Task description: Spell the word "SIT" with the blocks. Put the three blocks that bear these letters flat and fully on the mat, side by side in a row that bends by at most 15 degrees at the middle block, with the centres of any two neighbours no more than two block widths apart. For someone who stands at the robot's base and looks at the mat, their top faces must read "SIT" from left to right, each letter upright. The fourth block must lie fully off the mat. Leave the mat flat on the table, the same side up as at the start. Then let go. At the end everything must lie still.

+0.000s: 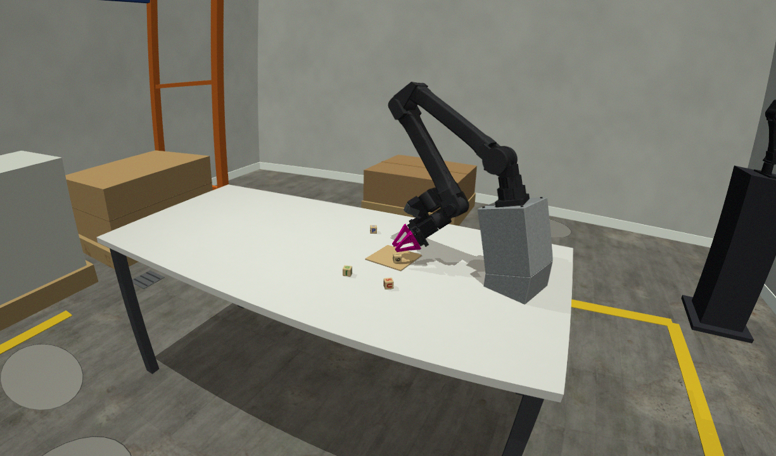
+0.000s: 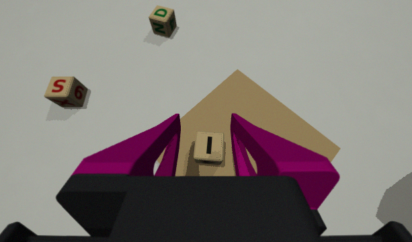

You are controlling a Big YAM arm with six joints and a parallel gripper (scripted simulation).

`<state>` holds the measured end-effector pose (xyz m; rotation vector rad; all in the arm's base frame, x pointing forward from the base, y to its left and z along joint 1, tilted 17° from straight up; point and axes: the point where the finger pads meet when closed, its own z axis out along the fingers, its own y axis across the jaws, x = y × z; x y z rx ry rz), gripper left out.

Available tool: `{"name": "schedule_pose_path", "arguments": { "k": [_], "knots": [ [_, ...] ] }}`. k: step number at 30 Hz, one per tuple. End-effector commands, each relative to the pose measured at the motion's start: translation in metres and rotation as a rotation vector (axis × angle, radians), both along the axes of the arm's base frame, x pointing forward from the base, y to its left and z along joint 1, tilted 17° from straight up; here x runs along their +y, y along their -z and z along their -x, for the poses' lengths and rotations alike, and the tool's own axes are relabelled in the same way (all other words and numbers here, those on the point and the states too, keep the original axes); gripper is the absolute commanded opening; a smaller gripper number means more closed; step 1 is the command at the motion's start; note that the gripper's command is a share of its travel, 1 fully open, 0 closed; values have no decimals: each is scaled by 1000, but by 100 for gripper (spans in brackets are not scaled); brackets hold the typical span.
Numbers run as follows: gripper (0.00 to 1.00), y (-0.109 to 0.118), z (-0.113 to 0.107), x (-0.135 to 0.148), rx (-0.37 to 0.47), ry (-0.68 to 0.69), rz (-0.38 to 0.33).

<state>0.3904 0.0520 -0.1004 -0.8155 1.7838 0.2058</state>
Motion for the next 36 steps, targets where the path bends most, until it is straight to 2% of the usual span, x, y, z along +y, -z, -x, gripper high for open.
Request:
{"name": "schedule_pose_path", "arguments": {
  "k": [1,8,10,13,18,20,24,26,35,36],
  "knots": [
    [41,-15,11,7,23,-8,-10],
    [41,-21,12,8,22,-9,-10],
    [41,-22,5,7,7,-8,-8],
    [41,-22,6,7,9,-9,-1],
    [41,-22,11,8,60,2,49],
    [41,-22,11,8,60,2,49],
    [41,-24,11,7,145,31,126],
    [41,-30,1,7,181,51,176],
    [41,-48,-1,8,499,177,434],
    [41,-48,-1,8,499,177,434]
  ]
}}
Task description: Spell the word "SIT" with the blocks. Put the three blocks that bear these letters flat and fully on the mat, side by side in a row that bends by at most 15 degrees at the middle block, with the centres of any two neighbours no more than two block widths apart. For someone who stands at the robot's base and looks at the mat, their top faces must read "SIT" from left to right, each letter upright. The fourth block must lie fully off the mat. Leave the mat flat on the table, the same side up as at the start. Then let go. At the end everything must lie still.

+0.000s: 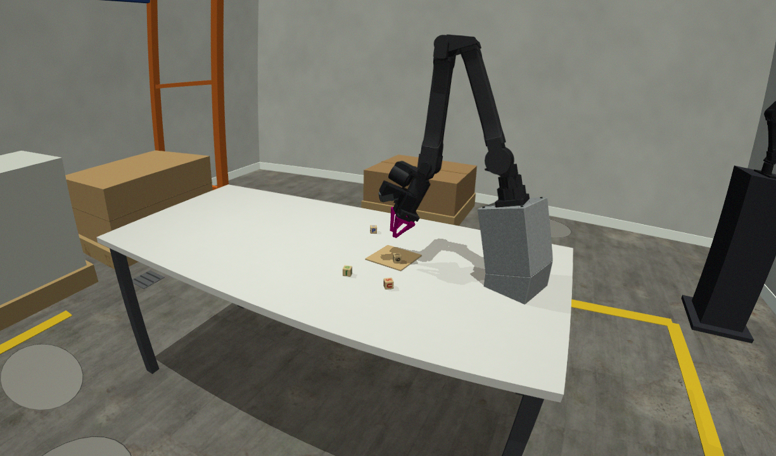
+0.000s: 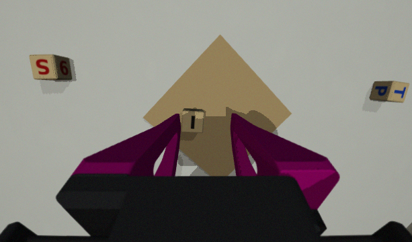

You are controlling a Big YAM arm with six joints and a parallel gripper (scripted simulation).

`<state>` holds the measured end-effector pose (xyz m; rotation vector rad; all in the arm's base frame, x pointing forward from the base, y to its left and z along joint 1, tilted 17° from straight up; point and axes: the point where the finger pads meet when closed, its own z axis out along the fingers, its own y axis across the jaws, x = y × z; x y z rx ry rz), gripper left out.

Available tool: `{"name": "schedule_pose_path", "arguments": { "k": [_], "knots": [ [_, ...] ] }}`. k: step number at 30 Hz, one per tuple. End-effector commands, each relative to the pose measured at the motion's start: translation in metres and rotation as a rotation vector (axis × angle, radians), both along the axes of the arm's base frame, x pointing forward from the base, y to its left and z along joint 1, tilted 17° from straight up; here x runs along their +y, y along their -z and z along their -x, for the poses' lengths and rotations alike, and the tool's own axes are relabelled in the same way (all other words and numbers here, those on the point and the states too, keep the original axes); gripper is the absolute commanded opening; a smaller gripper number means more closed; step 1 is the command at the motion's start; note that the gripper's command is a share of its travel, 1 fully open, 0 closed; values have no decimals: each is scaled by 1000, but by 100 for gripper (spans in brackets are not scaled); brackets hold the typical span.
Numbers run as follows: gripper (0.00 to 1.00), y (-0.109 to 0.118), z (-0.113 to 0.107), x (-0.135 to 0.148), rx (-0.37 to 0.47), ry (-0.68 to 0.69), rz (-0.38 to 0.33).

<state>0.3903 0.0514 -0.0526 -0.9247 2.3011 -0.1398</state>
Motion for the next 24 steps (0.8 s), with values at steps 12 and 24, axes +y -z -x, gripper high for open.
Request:
{"name": "schedule_pose_path", "arguments": {
  "k": [12,24],
  "knots": [
    [41,2,2,11,360,93,198],
    [100,5,5,1,370,114,194]
  ]
}}
